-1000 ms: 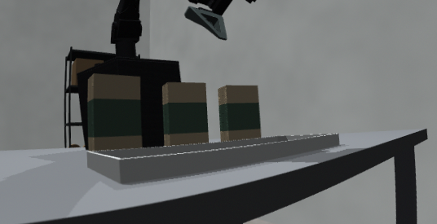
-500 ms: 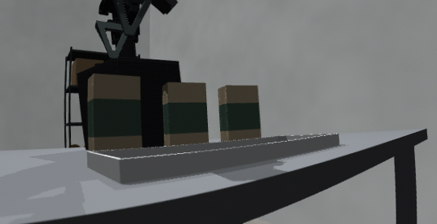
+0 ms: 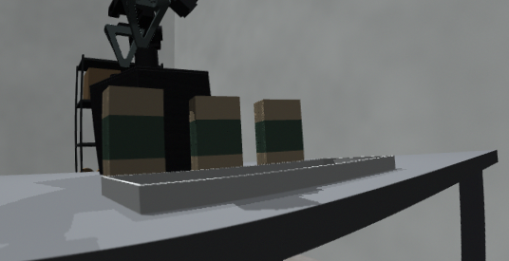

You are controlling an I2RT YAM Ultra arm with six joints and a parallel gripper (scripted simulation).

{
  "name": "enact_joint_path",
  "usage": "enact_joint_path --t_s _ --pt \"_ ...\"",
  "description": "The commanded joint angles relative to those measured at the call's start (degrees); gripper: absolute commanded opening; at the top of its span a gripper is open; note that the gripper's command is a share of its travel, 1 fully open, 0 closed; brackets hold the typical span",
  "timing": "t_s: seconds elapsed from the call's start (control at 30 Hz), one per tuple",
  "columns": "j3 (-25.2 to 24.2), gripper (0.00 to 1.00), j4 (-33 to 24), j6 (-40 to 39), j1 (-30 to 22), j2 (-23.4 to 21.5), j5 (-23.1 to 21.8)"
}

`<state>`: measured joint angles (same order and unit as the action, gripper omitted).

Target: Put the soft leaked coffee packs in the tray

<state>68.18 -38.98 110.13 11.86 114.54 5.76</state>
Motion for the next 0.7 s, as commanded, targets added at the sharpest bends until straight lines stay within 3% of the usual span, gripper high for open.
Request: enact_joint_path --t_s 0.0,0.23,0.27,0.67 --pt "1.4 1.0 -1.6 0.3 0.0 -1.8 -0.6" --pt "1.4 1.0 -1.6 0.3 0.0 -1.8 -0.6" --pt "1.4 0.79 -1.6 0.3 0.0 -1.8 -0.6" --pt "1.4 0.79 -1.6 0.3 0.0 -1.8 -0.6"
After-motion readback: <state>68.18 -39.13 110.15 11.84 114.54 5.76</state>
